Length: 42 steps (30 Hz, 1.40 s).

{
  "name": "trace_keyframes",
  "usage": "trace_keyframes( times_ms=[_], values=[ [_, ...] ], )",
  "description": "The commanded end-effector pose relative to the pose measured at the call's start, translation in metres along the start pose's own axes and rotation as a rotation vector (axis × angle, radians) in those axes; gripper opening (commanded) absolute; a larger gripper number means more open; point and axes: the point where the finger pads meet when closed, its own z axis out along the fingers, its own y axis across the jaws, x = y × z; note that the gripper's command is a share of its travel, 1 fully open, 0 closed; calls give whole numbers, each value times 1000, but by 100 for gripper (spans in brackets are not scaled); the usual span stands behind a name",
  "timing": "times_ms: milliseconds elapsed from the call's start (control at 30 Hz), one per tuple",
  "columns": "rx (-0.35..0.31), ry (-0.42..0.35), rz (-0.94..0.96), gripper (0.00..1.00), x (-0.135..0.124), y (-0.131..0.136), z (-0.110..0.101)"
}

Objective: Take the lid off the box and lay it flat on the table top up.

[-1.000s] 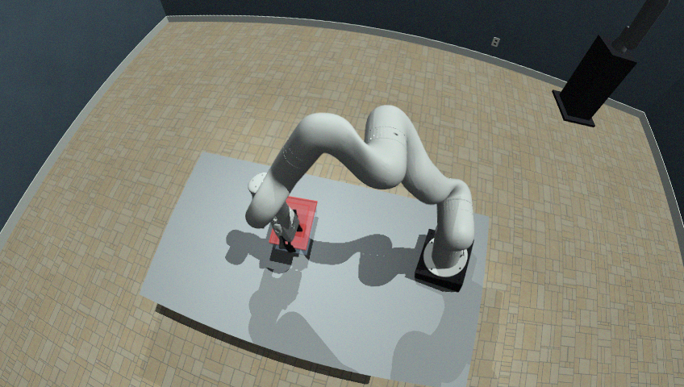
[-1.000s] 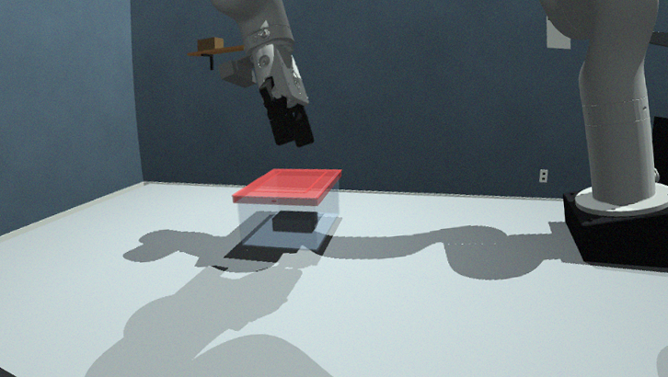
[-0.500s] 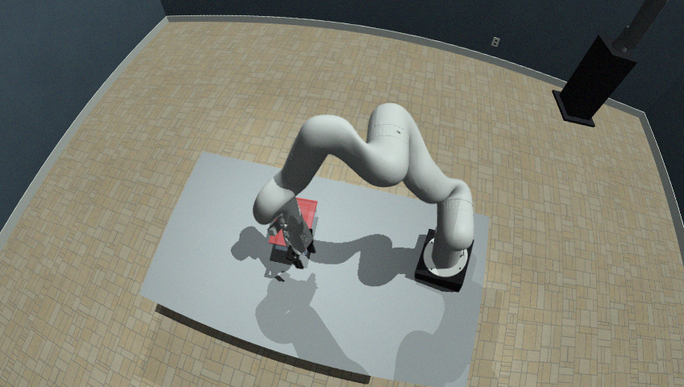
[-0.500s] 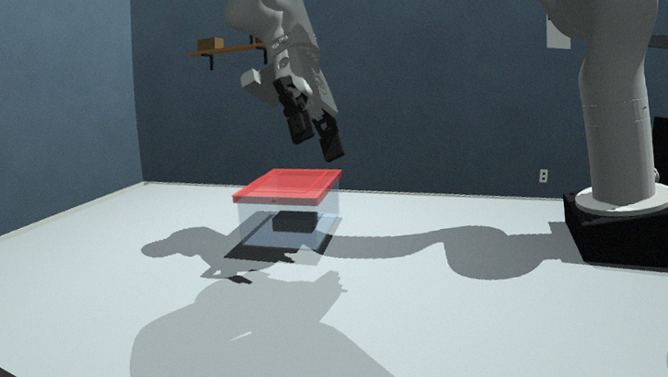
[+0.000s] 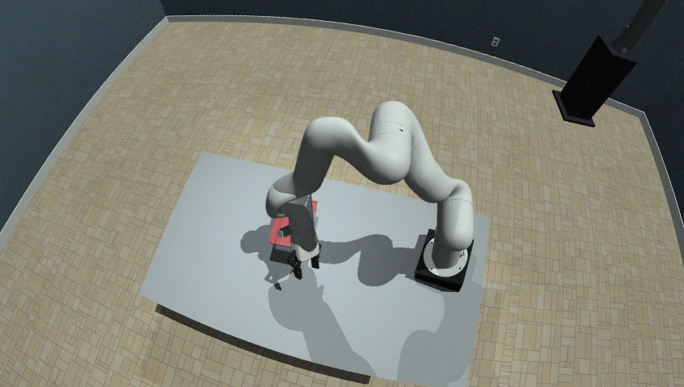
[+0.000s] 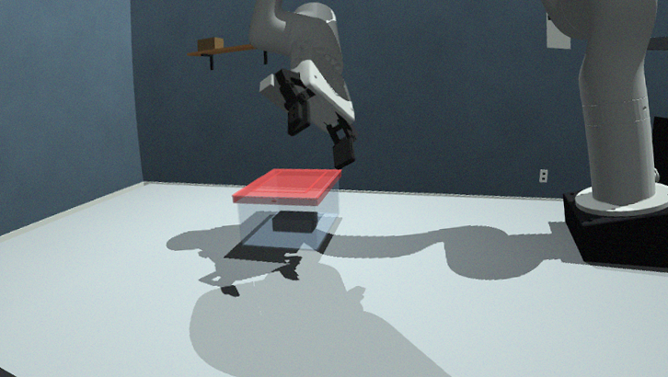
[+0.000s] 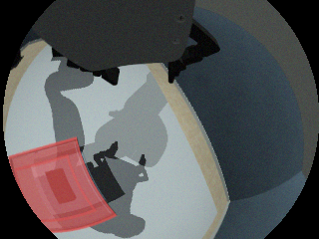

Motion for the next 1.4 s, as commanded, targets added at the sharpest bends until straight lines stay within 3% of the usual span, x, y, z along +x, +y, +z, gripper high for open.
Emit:
trace_keyframes(
  times_ms=[0,33,67,133,167,233,333,533,600,667,767,833,1000,1100,1167,1367],
  values=[
    [126,37,43,100,-3,-10,6],
    [126,37,43,100,-3,-10,6],
    [176,60,68,100,-3,-14,8],
    [176,60,68,100,-3,-14,8],
    [224,87,92,100,-1,-17,8],
    [224,87,92,100,-1,-17,8],
    [311,148,141,100,4,-21,7],
    [351,183,164,100,8,-21,6],
    [421,258,210,100,16,-20,1],
    [421,258,210,100,16,-20,1],
    [478,340,254,100,25,-14,-5],
    [478,340,254,100,25,-14,-5],
    [540,470,315,100,39,0,-17],
    [540,470,315,100,39,0,-17],
    [567,559,353,100,47,13,-26],
    [588,688,406,100,56,36,-40]
  ],
)
